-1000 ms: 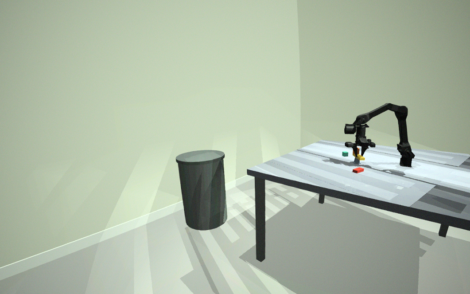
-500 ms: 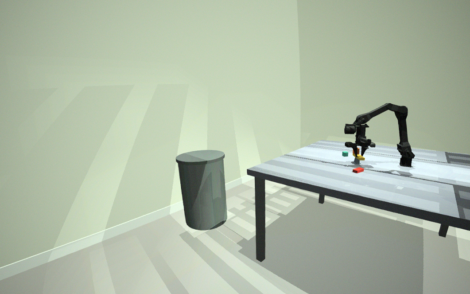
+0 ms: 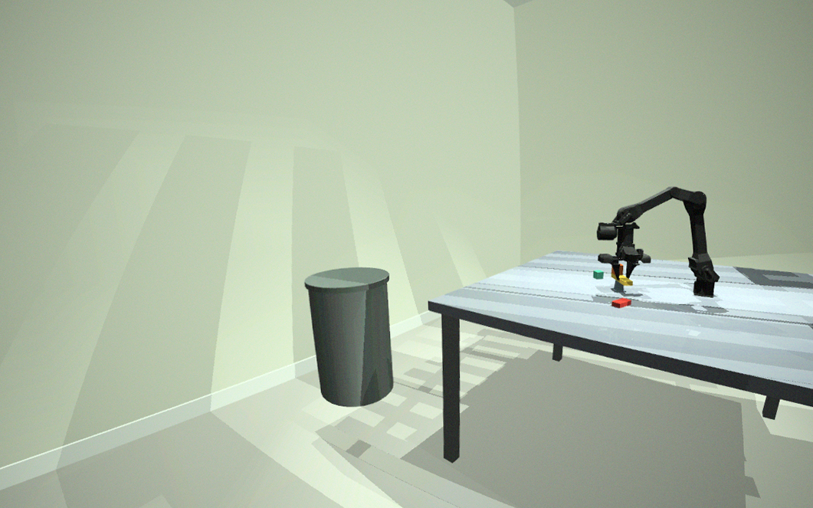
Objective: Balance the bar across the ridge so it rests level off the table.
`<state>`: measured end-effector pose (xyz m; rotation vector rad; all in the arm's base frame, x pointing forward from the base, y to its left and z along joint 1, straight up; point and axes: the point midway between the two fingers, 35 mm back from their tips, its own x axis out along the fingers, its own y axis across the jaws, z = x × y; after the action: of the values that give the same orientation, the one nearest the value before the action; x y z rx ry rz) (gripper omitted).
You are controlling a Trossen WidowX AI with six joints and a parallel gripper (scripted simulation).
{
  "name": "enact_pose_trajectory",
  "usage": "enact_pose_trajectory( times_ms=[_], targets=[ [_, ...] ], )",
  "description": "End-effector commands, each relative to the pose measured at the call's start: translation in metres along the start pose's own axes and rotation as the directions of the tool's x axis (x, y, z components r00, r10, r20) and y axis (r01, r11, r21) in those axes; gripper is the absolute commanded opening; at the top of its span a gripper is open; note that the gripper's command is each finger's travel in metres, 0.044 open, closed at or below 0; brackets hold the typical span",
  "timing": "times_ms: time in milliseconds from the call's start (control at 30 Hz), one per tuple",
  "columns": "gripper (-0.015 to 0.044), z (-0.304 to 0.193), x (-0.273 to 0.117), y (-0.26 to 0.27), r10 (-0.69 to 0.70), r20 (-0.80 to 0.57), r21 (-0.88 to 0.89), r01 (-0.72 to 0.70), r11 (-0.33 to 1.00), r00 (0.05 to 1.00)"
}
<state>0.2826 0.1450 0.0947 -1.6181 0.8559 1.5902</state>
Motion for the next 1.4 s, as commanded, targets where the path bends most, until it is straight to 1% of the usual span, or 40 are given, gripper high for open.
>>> enact_pose_trajectory(
  times_ms=[0, 167, 367, 400, 1367],
  targets=[
    [0.0, 0.0, 0.0, 0.0, 0.0, 0.0, 0.0, 0.0, 1.0, 1.0],
    [0.0, 0.0, 0.0, 0.0, 0.0, 0.0, 0.0, 0.0, 1.0, 1.0],
    [0.0157, 0.0, 0.0, 0.0, 0.0, 0.0, 0.0, 0.0, 1.0, 1.0],
    [0.0167, 0.0, 0.0, 0.0, 0.0, 0.0, 0.0, 0.0, 1.0, 1.0],
    [0.0171, 0.0, 0.0, 0.0, 0.0, 0.0, 0.0, 0.0, 1.0, 1.0]
  ],
)
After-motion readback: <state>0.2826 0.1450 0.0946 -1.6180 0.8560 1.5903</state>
